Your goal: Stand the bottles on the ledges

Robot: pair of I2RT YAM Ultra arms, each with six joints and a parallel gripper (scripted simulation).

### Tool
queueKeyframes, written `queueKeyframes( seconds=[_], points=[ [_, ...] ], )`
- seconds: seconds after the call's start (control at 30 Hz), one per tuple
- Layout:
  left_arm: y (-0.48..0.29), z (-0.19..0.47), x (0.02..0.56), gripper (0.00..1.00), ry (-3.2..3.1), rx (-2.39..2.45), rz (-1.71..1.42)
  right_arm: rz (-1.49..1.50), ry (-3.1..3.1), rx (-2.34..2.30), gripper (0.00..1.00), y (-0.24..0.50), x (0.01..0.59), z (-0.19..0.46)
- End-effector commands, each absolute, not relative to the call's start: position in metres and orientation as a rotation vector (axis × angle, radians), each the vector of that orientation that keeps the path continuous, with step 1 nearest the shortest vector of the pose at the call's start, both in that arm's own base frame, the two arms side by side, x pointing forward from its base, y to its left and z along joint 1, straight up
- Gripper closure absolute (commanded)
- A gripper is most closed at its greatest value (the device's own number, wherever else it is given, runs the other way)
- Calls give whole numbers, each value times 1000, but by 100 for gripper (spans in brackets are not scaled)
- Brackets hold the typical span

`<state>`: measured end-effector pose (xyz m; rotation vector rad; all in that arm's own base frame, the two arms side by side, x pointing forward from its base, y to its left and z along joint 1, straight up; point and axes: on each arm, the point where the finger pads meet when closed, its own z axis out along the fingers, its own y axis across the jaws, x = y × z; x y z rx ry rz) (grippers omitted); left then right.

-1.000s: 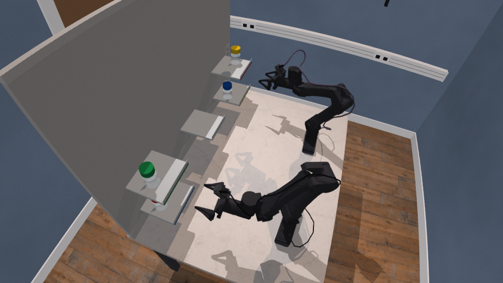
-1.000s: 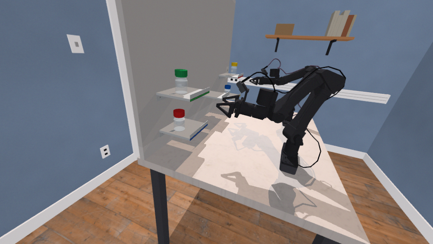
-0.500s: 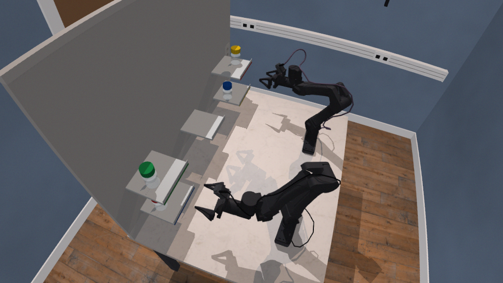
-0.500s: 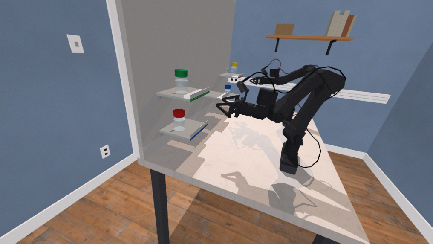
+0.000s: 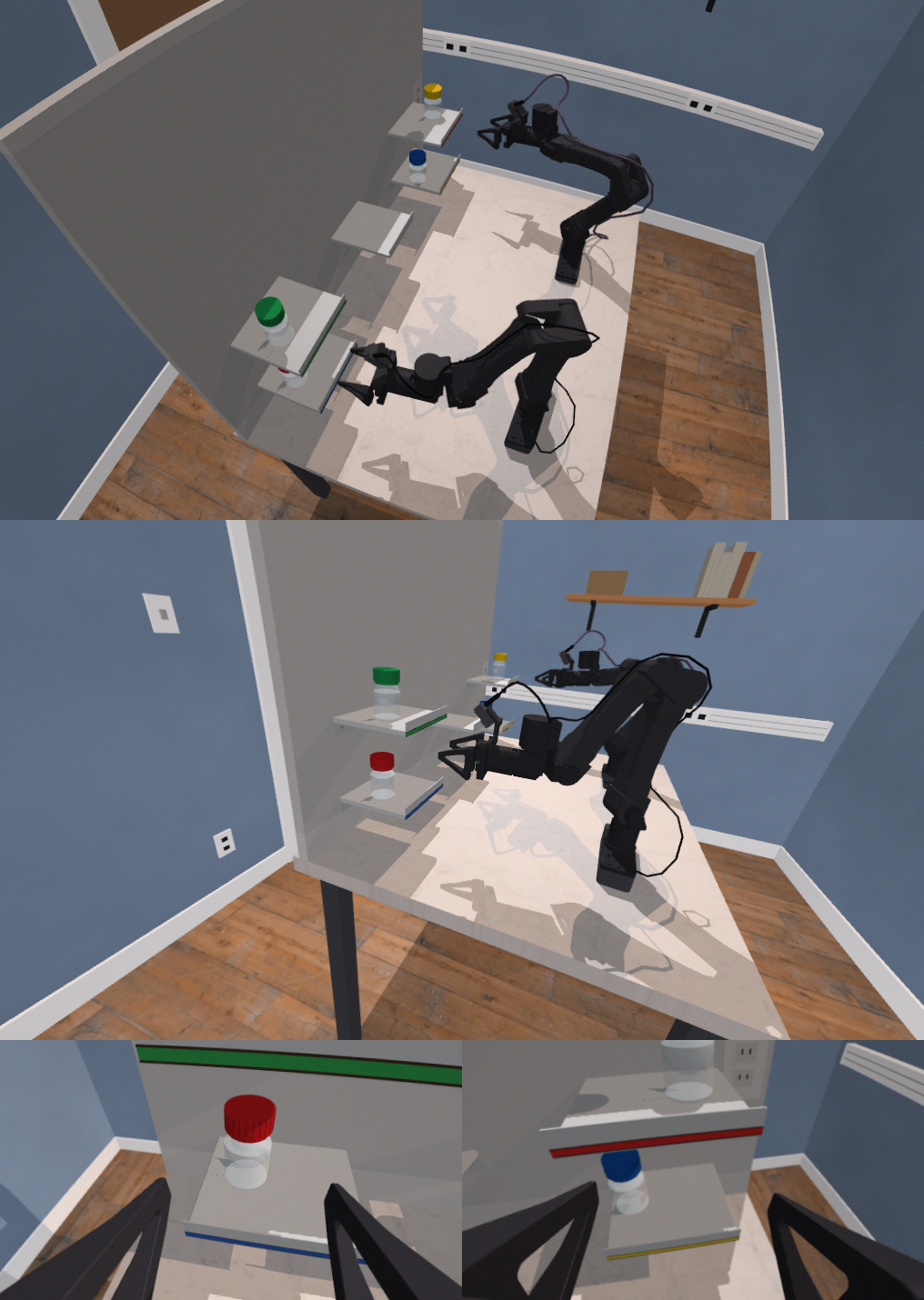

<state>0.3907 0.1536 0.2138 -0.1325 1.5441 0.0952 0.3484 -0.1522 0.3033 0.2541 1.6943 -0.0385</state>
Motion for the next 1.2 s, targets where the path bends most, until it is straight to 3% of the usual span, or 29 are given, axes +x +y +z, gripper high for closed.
queueKeyframes(
  seconds=[0.0,0.43,1.17],
  points=[
    [165,222,417,19,1508,-130,156,-3,1758,275,0,-151,349,321],
    [166,147,486,19,1622,-140,160,-30,1699,244,0,-152,350,429],
    [167,136,502,19,1660,-145,144,-49,1659,223,0,-152,350,455]
  ],
)
